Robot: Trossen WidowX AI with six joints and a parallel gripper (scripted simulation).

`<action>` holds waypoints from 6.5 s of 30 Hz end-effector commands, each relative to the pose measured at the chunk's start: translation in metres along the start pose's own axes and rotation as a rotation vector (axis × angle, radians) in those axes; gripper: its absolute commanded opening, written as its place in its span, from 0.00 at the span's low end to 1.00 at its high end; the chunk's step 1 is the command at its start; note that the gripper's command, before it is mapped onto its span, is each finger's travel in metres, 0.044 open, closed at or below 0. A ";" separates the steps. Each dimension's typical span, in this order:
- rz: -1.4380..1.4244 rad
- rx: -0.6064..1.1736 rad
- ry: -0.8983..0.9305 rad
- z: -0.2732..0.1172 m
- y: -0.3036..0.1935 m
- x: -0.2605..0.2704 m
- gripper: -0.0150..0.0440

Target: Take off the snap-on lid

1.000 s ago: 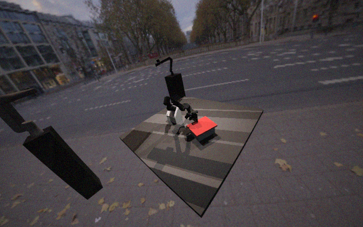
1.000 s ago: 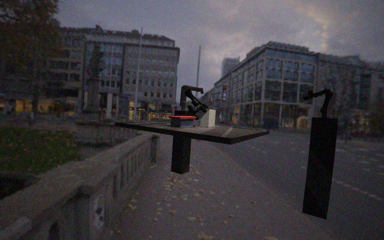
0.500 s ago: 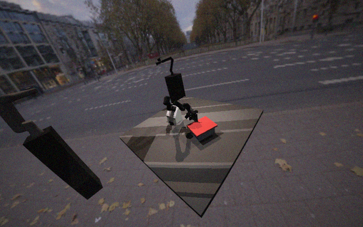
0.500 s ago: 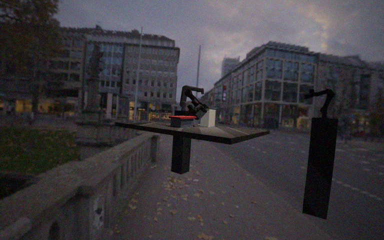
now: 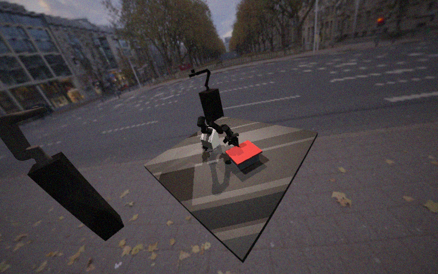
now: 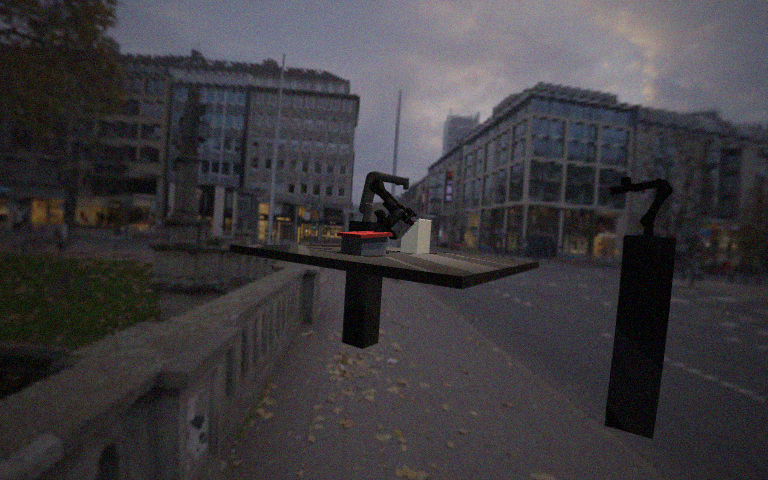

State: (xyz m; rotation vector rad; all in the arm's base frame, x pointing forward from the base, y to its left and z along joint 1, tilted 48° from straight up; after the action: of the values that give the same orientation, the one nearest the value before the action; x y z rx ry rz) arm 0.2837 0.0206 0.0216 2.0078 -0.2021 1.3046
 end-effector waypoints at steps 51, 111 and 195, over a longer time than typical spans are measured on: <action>-0.001 0.001 0.000 0.004 -0.001 0.003 0.25; 0.003 0.005 0.003 -0.020 -0.013 0.051 0.25; 0.004 0.006 0.002 -0.051 -0.009 0.133 0.25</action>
State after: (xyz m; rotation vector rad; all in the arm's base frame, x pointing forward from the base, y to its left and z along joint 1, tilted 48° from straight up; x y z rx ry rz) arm 0.3175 0.0945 0.1362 2.0058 -0.2127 1.3027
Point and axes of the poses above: the point midway between the two fingers, 35 mm back from their tips, its own z axis out along the fingers, its own x axis across the jaws, y = z × x, the point moved 10 cm from there along -z, back along the fingers, and after that the axes turned 15 degrees about z, right-handed, at the moved point
